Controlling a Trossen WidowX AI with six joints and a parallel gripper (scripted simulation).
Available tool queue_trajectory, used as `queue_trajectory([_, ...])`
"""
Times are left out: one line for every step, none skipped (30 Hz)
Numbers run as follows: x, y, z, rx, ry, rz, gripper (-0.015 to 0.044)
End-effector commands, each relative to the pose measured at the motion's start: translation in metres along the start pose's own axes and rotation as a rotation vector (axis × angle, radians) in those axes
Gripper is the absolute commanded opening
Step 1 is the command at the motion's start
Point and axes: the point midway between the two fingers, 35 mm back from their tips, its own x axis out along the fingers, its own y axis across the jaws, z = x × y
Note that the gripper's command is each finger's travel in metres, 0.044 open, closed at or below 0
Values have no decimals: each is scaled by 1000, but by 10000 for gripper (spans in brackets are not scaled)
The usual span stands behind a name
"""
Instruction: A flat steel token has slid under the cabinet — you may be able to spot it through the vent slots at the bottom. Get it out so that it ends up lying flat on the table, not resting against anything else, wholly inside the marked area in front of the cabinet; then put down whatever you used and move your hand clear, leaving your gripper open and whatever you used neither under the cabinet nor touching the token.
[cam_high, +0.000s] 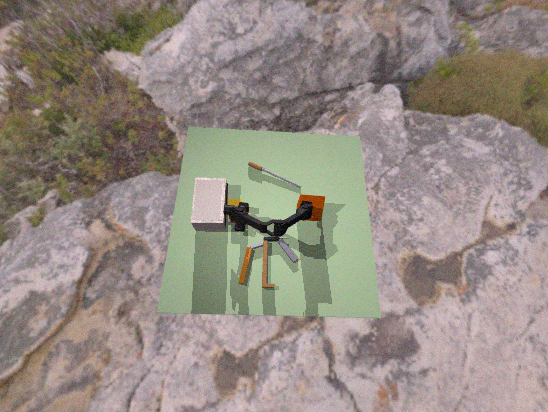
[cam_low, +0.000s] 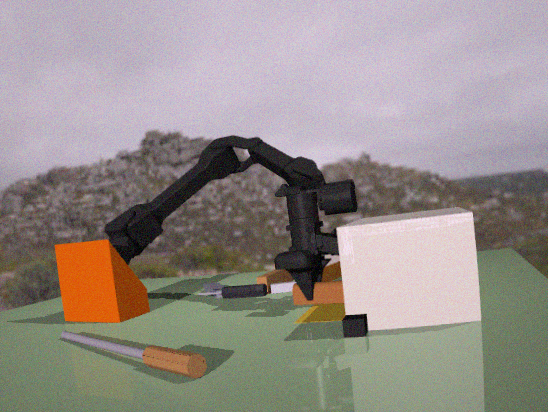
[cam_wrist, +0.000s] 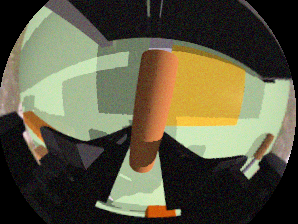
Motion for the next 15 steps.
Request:
queue_trajectory([1, -10, 0, 1, 0, -9, 0])
queue_trajectory([1, -11, 0, 1, 0, -9, 0])
queue_trajectory([1, -12, 0, 1, 0, -9, 0])
queue_trajectory([1, -13, 0, 1, 0, -9, 0])
queue_trajectory([1, -14, 0, 1, 0, -9, 0])
queue_trajectory([1, -14, 0, 1, 0, -9, 0])
queue_trajectory([1, -15, 0, 1, 0, -9, 0])
queue_trajectory([1, -16, 0, 1, 0, -9, 0])
queue_trajectory([1, -17, 0, 1, 0, -9, 0])
queue_trajectory([1, -18, 0, 1, 0, -9, 0])
queue_trajectory([1, -19, 0, 1, 0, -9, 0])
queue_trajectory([1, -20, 0, 1, 0, -9, 0])
queue_trajectory([1, -21, -1, 1, 0, -9, 0])
queue_trajectory([1, -21, -1, 1, 0, -9, 0])
queue_trajectory([1, -22, -1, 1, 0, -9, 0])
